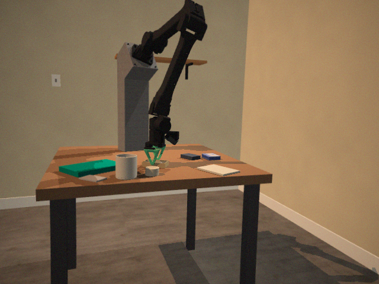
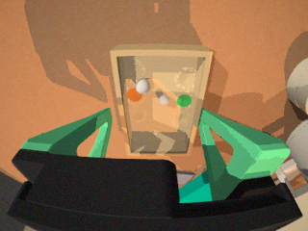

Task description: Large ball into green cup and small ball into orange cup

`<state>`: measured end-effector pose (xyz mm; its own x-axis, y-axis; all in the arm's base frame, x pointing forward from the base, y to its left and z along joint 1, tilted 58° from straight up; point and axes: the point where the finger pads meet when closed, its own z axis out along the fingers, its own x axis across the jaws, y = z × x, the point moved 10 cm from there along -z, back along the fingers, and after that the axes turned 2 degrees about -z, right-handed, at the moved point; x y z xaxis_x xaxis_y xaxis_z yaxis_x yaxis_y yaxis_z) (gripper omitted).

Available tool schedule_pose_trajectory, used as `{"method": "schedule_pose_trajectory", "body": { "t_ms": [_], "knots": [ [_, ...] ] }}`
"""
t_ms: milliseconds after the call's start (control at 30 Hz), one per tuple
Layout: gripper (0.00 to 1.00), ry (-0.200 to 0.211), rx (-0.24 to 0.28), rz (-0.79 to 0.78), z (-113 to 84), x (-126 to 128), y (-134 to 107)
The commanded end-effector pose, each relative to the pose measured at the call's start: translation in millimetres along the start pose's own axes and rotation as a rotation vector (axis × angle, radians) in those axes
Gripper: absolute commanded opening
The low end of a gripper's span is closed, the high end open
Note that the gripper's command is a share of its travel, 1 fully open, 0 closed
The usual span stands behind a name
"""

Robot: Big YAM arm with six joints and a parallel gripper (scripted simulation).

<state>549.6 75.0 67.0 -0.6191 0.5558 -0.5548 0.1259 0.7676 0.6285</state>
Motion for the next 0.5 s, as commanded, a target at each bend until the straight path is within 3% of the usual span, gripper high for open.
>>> {"method": "schedule_pose_trajectory", "body": {
  "t_ms": [0,67,200,467],
  "knots": [
    [0.85,-0.007,-0.012,0.004,5.8,0,4],
    [0.85,-0.021,-0.027,-0.004,2.1,-6,13],
    [0.85,-0.004,-0.015,0.001,11.2,1,6],
    [0.85,-0.016,-0.021,-0.001,10.1,-4,10]
  ]
}}
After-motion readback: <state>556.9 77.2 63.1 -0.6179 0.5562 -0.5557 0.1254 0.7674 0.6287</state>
